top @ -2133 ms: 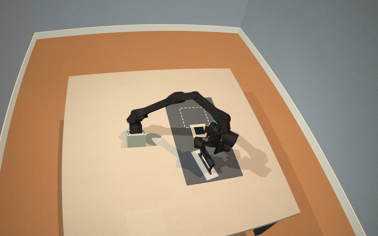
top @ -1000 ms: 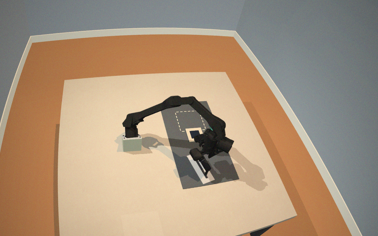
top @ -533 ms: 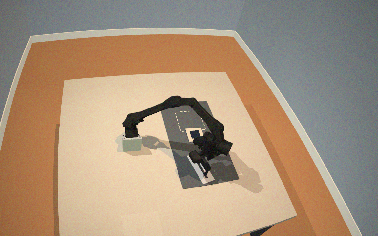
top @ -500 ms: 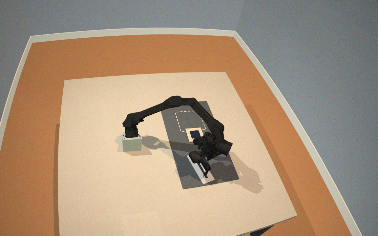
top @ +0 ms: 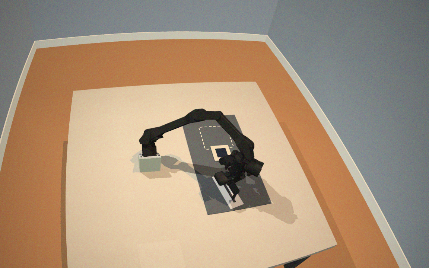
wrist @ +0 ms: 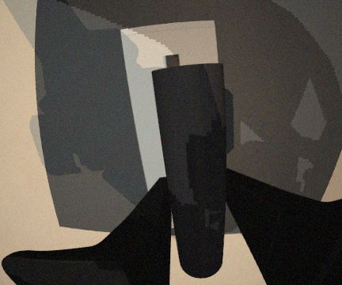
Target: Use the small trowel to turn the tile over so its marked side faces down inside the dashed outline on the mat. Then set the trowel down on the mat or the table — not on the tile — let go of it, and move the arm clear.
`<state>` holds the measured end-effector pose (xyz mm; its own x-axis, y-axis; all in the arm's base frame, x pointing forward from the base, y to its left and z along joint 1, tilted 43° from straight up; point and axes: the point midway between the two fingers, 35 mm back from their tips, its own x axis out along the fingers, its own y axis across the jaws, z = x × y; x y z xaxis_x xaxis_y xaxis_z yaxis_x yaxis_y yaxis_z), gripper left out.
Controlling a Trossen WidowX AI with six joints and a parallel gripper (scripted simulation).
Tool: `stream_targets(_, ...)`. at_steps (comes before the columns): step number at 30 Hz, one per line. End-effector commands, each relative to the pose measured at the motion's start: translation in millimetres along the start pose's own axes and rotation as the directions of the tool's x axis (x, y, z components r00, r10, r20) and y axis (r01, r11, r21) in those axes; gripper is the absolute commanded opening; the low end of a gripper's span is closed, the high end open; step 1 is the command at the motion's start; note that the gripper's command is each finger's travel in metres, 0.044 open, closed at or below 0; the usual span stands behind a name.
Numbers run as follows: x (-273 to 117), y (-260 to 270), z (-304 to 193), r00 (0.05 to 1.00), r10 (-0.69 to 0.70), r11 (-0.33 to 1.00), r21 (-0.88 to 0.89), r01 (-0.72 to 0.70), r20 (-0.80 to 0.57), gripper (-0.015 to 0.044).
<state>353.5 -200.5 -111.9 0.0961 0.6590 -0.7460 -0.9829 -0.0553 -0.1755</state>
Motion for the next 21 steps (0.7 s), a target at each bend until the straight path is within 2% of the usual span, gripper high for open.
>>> stream_targets(1, 0.9, -0.1, 0.1, 1.000, -0.001, 1.000, 0.003, 0.001, 0.002, 0.0130)
stream_targets(11, 0.9, -0.1, 0.1, 1.000, -0.001, 1.000, 0.008, 0.001, 0.002, 0.0130)
stream_targets(21, 0.8, -0.1, 0.1, 1.000, -0.001, 0.960, 0.279, 0.001, 0.002, 0.0130)
